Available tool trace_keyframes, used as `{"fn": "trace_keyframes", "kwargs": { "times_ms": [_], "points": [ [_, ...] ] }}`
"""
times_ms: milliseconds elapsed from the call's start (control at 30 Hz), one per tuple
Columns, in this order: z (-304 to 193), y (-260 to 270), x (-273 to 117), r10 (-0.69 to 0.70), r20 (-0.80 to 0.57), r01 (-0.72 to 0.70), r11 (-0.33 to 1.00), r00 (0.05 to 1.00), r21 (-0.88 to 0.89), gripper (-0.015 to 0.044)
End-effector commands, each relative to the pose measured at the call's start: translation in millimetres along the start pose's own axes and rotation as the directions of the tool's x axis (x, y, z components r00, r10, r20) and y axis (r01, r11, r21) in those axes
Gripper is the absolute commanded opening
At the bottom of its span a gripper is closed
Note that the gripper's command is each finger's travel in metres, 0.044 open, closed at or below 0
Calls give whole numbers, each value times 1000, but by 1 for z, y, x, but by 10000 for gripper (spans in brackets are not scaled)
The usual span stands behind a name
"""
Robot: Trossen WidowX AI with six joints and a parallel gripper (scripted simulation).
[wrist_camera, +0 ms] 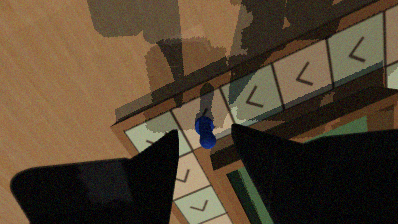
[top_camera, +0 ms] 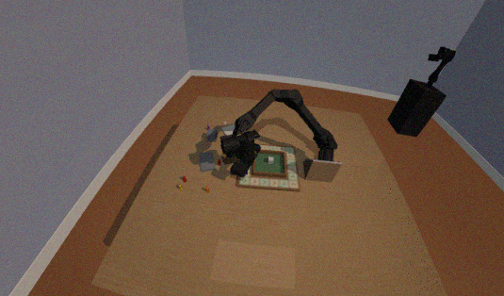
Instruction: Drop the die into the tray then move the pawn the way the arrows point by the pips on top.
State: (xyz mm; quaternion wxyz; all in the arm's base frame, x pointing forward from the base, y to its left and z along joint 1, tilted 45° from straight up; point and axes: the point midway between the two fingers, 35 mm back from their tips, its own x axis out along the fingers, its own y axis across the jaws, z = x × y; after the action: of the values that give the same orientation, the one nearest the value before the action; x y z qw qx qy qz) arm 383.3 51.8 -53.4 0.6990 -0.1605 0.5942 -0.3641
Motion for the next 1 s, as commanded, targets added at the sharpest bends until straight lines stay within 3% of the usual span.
{"fn": "trace_keyframes", "kwargs": {
  "times_ms": [0,100,300,633,967],
  "points": [
    [-2,-1,9,-7,-2,7,1000,1000,-7,200],
    [-2,-1,11,-8,-2,8,1000,1000,-7,200],
    [-2,-1,11,-8,-2,8,1000,1000,-7,43],
    [-1,0,8,-7,-2,7,1000,1000,-7,0],
    [5,5,-41,-1,-3,1,1000,1000,-8,0]
  ]
}}
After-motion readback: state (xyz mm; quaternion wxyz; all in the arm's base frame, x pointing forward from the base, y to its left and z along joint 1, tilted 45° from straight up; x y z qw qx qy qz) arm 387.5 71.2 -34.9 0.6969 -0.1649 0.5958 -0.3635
